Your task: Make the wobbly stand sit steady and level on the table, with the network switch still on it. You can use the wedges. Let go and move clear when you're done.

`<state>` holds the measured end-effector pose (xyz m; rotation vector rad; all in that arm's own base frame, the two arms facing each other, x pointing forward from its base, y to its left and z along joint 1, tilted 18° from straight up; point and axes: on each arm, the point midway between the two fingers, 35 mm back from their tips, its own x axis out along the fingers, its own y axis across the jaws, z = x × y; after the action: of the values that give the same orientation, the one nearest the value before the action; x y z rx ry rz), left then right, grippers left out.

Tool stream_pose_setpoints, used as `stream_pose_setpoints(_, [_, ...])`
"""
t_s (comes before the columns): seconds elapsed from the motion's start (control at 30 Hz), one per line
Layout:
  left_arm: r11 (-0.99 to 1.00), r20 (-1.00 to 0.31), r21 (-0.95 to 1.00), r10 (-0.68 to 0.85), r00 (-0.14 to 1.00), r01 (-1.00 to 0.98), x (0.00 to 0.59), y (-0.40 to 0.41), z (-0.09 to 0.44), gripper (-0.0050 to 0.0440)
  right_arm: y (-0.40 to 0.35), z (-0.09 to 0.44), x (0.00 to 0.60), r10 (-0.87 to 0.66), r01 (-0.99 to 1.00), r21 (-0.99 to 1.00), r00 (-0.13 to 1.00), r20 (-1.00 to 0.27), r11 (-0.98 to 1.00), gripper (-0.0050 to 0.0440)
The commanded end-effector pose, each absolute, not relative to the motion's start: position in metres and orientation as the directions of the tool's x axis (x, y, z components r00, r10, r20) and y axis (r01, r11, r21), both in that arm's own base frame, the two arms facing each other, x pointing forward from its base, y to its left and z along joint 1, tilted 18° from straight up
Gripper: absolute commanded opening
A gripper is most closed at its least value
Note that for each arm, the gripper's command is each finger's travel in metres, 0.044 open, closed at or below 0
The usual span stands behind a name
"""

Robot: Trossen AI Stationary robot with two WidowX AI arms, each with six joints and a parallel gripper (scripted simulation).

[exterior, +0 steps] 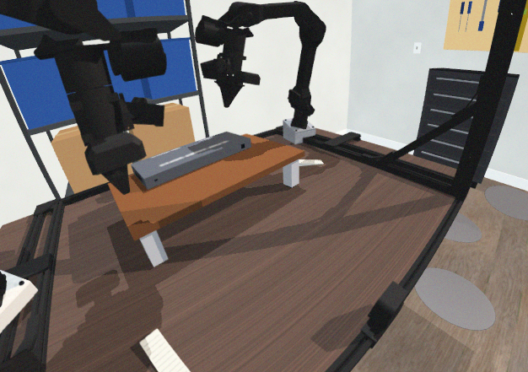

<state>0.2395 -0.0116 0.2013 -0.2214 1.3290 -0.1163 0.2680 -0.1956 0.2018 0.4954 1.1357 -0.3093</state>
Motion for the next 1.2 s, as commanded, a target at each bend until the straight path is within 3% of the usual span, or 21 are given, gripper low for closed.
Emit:
stream_pose_setpoints(0.0, [0.973,-0.948,-0.226,-0.21,0.238,-0.042,0.24,-0.012,0.201,0.0,-0.181,0.176,0.256,0.101,0.48,0.253,0.32,-0.942,0.84,0.0])
stream_pose_setpoints(0.17, [0.973,-0.948,-0.226,-0.21,0.238,-0.042,0.24,-0.012,0.201,0.0,-0.185,0.183,0.259,0.08,0.483,0.245,0.336,-0.938,0.841,0.0])
stream_pose_setpoints(0.5, [0.973,-0.948,-0.226,-0.21,0.238,-0.042,0.24,-0.012,0.201,0.0,-0.162,0.161,0.24,0.201,0.494,0.294,0.233,-0.951,0.818,0.0])
stream_pose_setpoints(0.7, [0.973,-0.948,-0.226,-0.21,0.238,-0.042,0.24,-0.012,0.201,0.0,-0.162,0.161,0.24,0.201,0.494,0.294,0.233,-0.951,0.818,0.0])
stream_pose_setpoints(0.73, [0.973,-0.948,-0.226,-0.21,0.238,-0.042,0.24,-0.012,0.201,0.0,-0.152,0.111,0.252,0.201,0.494,0.294,0.233,-0.951,0.818,0.0])
stream_pose_setpoints(1.17, [0.973,-0.948,-0.226,-0.21,0.238,-0.042,0.24,-0.012,0.201,0.0,-0.152,0.111,0.252,0.201,0.494,0.294,0.233,-0.951,0.818,0.0])
